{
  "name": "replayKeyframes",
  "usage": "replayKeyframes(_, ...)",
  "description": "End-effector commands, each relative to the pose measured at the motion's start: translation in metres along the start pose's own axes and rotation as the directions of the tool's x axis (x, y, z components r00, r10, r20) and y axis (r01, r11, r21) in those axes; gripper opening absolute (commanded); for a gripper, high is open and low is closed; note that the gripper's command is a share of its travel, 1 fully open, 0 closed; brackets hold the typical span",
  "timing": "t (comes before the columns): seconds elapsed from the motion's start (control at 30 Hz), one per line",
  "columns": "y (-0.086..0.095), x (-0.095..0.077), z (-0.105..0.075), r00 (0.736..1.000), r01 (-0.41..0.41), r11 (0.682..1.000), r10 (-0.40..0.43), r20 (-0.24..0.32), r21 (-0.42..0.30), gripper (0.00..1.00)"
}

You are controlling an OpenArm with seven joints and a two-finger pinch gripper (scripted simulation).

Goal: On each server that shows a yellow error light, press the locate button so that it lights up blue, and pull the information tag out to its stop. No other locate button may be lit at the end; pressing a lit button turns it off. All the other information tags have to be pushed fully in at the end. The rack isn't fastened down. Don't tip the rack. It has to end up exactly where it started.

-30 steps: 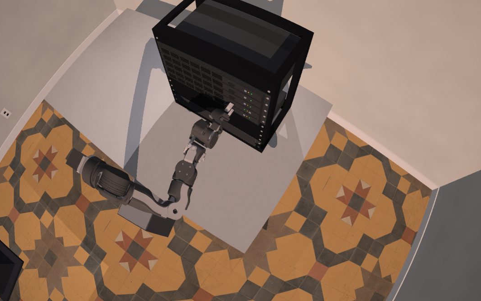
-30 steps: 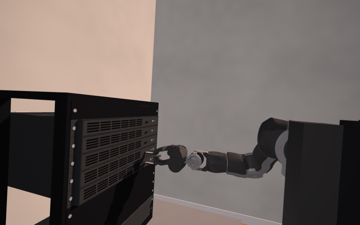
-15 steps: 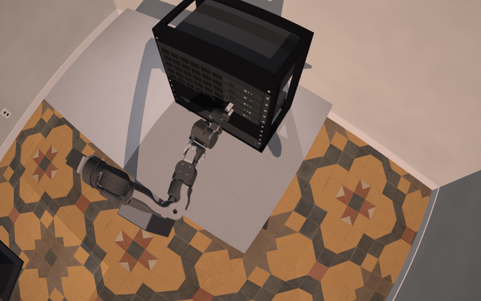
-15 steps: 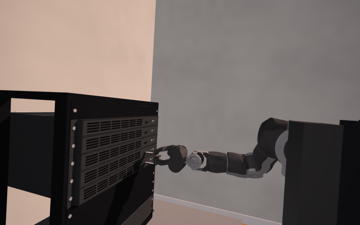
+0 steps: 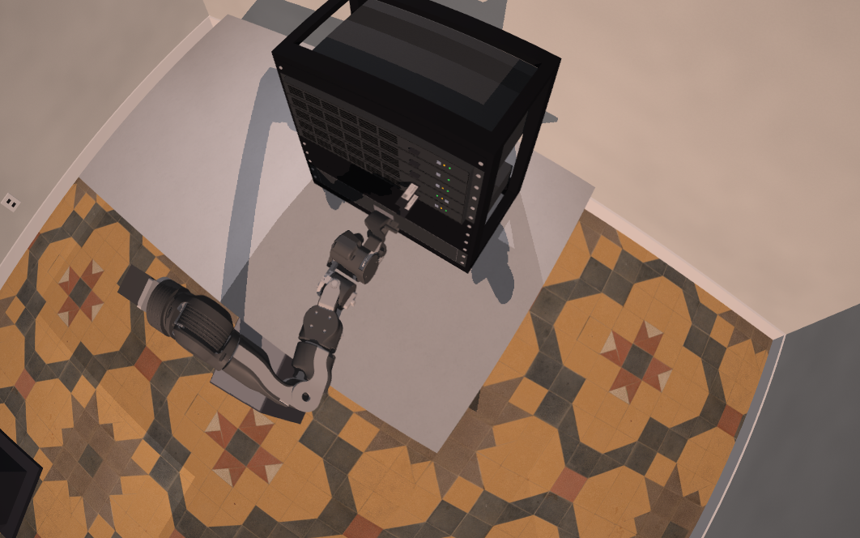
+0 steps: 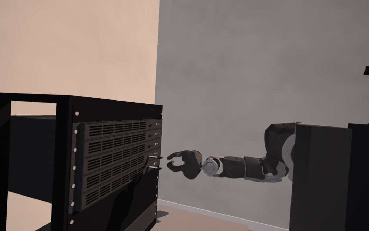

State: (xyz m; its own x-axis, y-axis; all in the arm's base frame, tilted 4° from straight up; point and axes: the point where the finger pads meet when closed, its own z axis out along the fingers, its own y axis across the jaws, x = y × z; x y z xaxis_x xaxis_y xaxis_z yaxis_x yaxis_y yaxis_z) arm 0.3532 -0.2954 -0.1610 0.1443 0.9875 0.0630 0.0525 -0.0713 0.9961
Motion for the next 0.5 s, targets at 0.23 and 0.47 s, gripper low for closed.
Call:
replayKeyframes(0.23,0.006,-0.002,-0.007,1.0,-0.001,1.0,0.001,0.005,-0.016,0.1)
replayKeyframes(0.47,0.048,-0.004,-0.009,1.0,0.0,1.0,0.0,0.006,-0.017,0.1)
